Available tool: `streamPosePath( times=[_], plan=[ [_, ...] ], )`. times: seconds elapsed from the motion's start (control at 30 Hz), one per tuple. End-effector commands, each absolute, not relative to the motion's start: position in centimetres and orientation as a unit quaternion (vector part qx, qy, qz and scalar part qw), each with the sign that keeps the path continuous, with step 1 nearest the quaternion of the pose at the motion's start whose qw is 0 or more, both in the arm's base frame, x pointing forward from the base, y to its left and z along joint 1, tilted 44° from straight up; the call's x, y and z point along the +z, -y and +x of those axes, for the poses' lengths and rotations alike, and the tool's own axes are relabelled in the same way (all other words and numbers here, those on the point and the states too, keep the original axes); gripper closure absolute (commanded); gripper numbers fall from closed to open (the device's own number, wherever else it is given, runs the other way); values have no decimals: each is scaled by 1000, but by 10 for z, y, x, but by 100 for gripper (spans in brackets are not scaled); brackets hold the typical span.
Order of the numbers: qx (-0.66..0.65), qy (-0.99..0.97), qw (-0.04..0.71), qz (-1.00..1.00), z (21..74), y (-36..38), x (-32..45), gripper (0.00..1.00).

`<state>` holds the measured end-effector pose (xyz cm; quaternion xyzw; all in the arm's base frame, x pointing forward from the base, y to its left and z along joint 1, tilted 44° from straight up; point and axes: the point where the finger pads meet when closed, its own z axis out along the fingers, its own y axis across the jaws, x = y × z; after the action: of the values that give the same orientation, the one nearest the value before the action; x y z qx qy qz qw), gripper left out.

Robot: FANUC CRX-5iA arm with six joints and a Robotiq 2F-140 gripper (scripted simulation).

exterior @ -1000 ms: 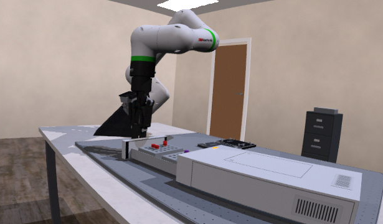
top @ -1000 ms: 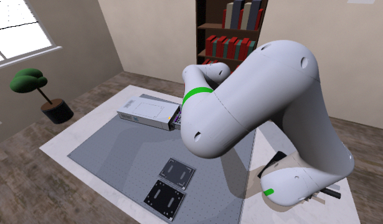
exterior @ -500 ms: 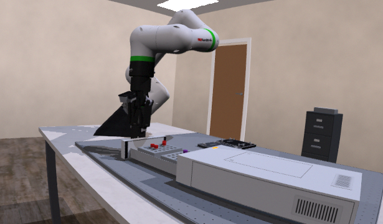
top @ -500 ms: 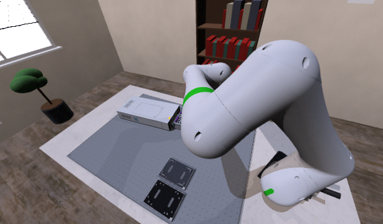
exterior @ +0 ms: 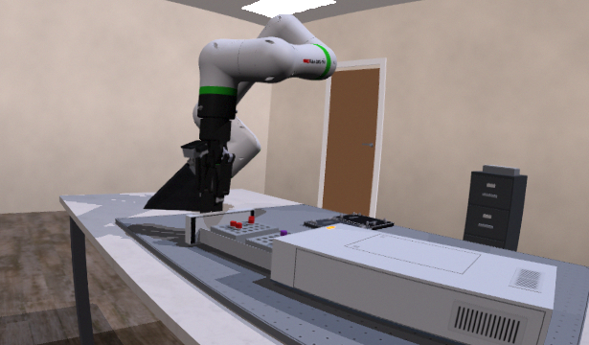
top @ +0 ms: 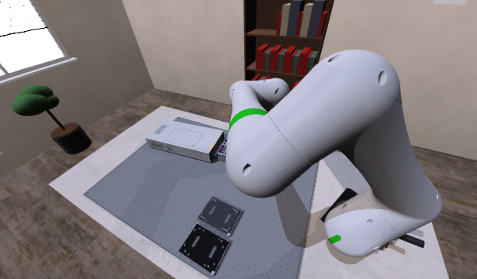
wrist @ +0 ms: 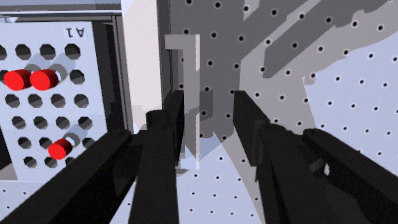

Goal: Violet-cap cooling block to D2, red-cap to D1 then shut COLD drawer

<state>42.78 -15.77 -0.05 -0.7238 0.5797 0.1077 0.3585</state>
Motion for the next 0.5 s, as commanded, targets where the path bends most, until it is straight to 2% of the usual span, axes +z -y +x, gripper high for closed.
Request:
streamPosePath(
  times=[0.0, 0.47],
  plan=[
    [107, -580, 358, -724, 427, 159, 0, 66],
    [107, -580, 358, -724, 424, 159, -2, 66]
  ],
)
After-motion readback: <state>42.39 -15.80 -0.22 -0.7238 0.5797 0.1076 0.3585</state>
